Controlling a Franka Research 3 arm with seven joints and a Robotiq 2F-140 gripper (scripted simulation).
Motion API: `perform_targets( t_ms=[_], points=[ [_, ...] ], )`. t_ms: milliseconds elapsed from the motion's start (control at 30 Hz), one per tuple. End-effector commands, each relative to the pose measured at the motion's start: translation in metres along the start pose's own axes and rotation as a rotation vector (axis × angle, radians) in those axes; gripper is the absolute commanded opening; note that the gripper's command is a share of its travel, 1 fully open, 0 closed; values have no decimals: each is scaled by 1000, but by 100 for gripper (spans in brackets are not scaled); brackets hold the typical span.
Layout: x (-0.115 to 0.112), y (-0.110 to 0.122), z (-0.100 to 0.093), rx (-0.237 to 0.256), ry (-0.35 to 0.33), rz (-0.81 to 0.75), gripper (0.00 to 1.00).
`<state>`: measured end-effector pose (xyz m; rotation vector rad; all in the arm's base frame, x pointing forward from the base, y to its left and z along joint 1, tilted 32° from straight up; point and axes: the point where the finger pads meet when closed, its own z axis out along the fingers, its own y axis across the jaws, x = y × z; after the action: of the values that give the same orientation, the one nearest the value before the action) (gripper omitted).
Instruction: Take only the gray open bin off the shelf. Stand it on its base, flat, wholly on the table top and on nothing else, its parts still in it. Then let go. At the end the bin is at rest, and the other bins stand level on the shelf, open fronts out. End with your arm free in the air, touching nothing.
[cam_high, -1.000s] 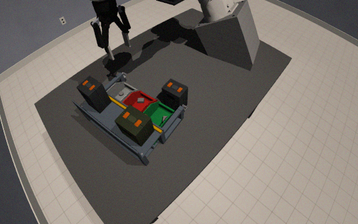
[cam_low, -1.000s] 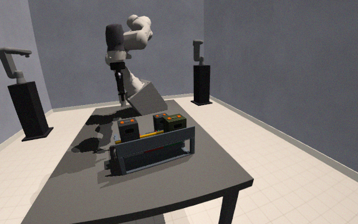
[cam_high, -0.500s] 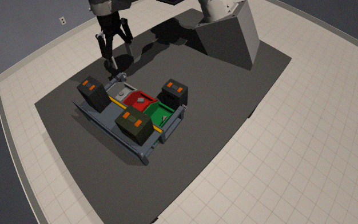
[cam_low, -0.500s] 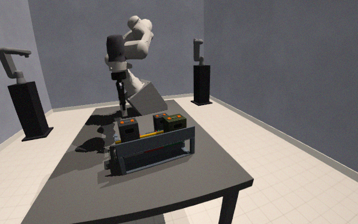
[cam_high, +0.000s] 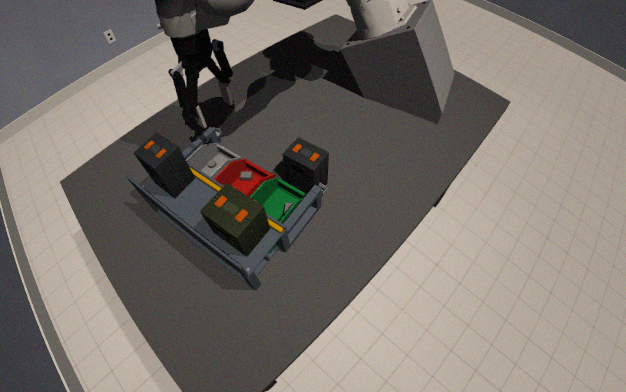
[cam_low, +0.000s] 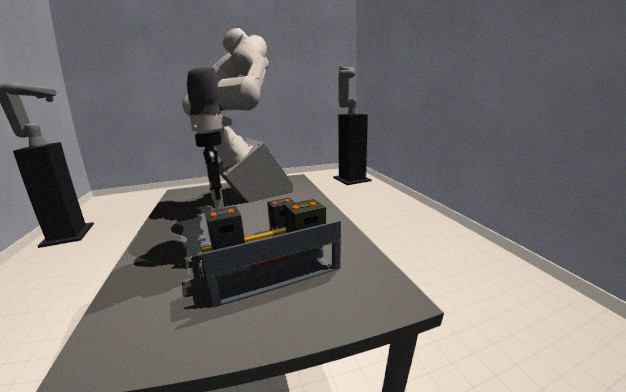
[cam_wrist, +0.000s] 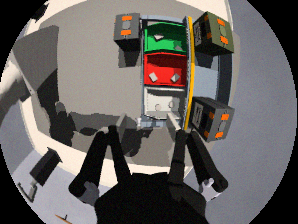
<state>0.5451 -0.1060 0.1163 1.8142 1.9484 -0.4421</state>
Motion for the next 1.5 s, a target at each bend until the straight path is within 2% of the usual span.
perform_targets(
  t_ms=[0,200,1467],
  points=[
    [0,2,0,-7,0,-8,57],
    [1,2,-10,-7,0,-8,57],
    [0,-1,-17,-7,0,-8,57]
  ],
)
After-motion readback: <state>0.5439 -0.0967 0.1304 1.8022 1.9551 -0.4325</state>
